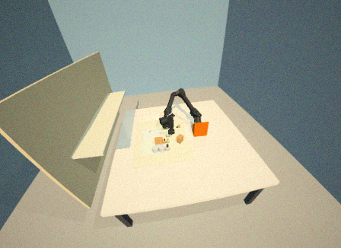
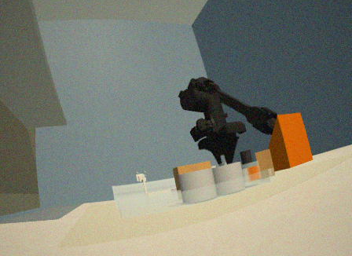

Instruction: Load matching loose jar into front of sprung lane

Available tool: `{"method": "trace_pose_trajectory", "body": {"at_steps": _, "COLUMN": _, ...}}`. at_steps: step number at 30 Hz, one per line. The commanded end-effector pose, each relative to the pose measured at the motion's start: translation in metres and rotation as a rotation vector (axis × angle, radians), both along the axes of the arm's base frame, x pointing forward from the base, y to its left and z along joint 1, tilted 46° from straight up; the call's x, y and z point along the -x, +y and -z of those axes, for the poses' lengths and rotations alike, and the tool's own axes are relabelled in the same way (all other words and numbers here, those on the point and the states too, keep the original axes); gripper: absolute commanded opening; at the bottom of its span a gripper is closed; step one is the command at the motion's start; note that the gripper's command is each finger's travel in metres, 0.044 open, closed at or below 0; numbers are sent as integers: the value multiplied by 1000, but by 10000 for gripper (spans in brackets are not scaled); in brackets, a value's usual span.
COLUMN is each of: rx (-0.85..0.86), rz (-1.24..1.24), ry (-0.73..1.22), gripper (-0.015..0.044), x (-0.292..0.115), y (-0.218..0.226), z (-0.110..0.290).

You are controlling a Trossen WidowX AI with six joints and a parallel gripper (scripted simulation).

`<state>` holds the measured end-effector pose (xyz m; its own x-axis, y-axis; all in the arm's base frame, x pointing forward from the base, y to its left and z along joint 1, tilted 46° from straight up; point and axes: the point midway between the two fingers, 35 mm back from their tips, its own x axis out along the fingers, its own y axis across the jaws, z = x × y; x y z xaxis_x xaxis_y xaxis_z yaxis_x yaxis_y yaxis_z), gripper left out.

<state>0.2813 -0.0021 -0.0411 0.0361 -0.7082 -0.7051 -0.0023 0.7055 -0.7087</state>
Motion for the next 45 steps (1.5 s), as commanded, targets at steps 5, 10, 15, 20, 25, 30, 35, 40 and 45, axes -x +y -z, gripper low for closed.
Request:
{"method": "trace_pose_trajectory", "body": {"at_steps": 5, "rx": 3, "rz": -3, "ry": 2, "gripper": 0, "x": -5, "y": 0, "z": 1}}
{"method": "trace_pose_trajectory", "body": {"at_steps": 10, "rx": 3, "rz": -3, "ry": 2, "gripper": 0, "x": -7, "y": 0, "z": 1}}
{"method": "trace_pose_trajectory", "body": {"at_steps": 15, "rx": 3, "rz": -3, "ry": 2, "gripper": 0, "x": -9, "y": 0, "z": 1}}
{"method": "trace_pose_trajectory", "body": {"at_steps": 20, "rx": 3, "rz": -3, "ry": 2, "gripper": 0, "x": -11, "y": 0, "z": 1}}
{"method": "trace_pose_trajectory", "body": {"at_steps": 25, "rx": 3, "rz": -3, "ry": 2, "gripper": 0, "x": -13, "y": 0, "z": 1}}
{"method": "trace_pose_trajectory", "body": {"at_steps": 30, "rx": 3, "rz": -3, "ry": 2, "gripper": 0, "x": -15, "y": 0, "z": 1}}
{"method": "trace_pose_trajectory", "body": {"at_steps": 35, "rx": 3, "rz": -3, "ry": 2, "gripper": 0, "x": -17, "y": 0, "z": 1}}
{"method": "trace_pose_trajectory", "body": {"at_steps": 40, "rx": 3, "rz": -4, "ry": 2, "gripper": 0, "x": -19, "y": 0, "z": 1}}
{"method": "trace_pose_trajectory", "body": {"at_steps": 45, "rx": 3, "rz": -3, "ry": 1, "gripper": 0, "x": -21, "y": 0, "z": 1}}
